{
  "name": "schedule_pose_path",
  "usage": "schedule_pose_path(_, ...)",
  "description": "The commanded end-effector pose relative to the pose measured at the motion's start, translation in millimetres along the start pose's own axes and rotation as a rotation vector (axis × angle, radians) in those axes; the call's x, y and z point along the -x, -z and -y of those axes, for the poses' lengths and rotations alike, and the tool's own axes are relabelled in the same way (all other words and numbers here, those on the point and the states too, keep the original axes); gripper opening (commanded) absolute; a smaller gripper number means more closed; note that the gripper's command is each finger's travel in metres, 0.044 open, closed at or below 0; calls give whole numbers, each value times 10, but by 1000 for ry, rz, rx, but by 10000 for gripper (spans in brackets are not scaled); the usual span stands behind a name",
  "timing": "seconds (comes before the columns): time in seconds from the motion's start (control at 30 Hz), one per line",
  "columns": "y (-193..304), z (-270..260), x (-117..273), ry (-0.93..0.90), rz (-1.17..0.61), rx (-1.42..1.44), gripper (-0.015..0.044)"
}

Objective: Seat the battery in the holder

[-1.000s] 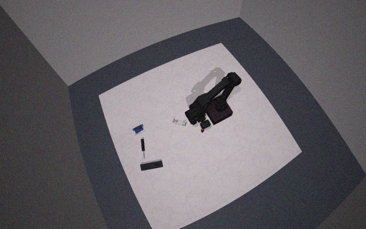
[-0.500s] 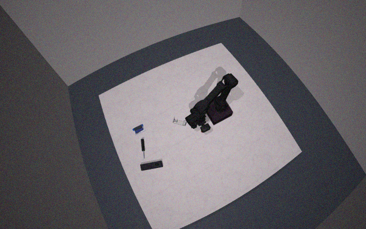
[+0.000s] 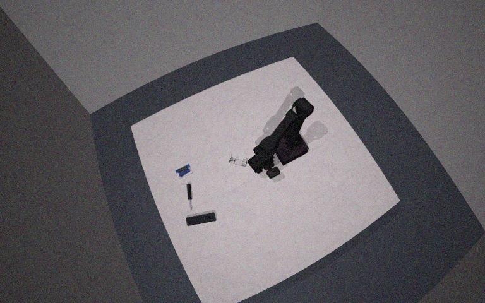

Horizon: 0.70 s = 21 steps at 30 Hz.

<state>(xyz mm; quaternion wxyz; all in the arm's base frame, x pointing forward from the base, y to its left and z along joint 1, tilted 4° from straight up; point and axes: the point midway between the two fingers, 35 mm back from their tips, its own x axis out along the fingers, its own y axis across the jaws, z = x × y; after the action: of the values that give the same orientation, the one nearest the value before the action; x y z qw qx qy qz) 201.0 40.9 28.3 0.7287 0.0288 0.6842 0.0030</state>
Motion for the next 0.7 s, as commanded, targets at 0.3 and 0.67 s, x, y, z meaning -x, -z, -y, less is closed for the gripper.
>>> schedule_pose_path(0.3, -16, -200, -2, -2, -1, -4, 0)
schedule_pose_path(0.67, -8, -382, -1, -4, -1, -4, 0)
